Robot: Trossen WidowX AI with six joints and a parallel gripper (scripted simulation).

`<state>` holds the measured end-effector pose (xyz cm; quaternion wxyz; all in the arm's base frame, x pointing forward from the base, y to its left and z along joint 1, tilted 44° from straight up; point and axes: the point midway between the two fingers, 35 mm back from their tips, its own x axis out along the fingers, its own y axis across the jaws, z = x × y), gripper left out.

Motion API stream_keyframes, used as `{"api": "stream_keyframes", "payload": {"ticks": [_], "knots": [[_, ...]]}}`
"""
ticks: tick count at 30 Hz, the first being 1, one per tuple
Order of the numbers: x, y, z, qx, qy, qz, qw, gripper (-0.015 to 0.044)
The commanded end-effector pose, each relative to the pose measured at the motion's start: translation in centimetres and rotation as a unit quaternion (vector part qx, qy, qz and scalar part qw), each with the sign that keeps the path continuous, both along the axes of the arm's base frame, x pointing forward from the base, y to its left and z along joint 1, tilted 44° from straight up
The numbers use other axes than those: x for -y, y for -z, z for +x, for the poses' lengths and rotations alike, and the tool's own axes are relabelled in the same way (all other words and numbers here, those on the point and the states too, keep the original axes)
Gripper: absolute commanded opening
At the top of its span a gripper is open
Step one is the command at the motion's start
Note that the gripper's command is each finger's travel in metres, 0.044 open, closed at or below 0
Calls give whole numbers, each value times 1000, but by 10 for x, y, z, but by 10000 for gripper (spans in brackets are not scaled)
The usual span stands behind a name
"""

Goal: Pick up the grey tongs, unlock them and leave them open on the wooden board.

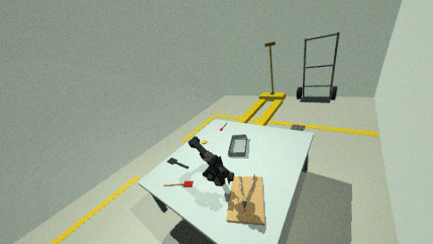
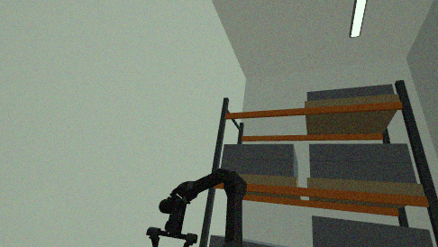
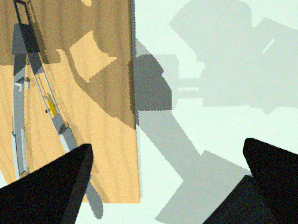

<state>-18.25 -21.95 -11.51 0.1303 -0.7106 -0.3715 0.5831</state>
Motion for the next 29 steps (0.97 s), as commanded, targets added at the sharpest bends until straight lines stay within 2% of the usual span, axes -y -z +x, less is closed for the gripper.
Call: {"api": "stream_keyframes", "payload": {"ticks": [1, 6, 29], "knots": [[12, -14, -2, -2, -1, -4, 1000, 440], [34, -39, -2, -5, 3, -10, 1000, 440], [34, -39, -2, -5, 3, -10, 1000, 440]]}}
